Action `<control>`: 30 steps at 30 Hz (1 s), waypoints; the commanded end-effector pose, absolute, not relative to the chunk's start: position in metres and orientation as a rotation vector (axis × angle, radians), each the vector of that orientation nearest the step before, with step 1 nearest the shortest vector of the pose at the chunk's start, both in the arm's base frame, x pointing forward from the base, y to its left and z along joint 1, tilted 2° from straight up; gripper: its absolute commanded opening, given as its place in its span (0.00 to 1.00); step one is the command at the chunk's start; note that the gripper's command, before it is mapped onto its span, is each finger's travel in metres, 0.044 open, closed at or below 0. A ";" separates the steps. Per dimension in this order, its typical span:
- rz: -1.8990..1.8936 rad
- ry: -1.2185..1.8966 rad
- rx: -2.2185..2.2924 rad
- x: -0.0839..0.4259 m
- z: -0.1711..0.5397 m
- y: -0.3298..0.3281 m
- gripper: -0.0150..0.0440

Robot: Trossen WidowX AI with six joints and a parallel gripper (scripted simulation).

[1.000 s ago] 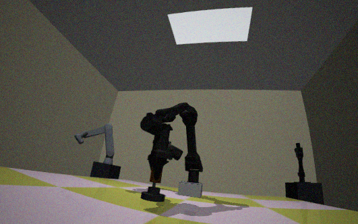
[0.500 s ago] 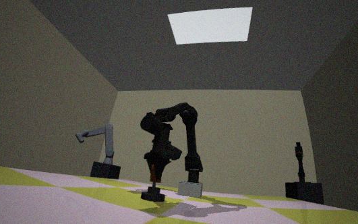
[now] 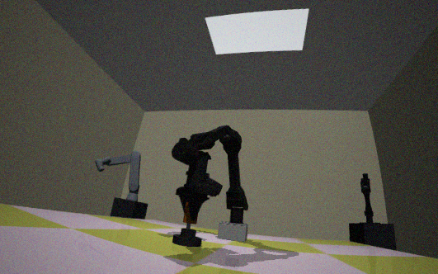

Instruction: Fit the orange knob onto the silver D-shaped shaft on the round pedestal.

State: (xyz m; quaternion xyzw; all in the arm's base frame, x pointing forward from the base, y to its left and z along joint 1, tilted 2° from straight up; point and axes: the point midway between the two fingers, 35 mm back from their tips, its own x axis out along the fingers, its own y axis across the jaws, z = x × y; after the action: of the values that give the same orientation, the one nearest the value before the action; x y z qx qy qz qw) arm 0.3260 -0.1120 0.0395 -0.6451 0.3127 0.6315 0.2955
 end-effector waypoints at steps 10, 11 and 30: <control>1.682 0.831 -1.722 0.327 0.044 -0.113 0.25; 1.688 0.825 -1.728 0.327 0.044 -0.113 0.25; 1.824 0.674 -1.859 0.326 0.040 -0.113 0.25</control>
State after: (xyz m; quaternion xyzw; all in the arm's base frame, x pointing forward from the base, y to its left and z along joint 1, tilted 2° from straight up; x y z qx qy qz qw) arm 0.3263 -0.1119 0.0398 -0.6723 0.2453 0.6606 0.2268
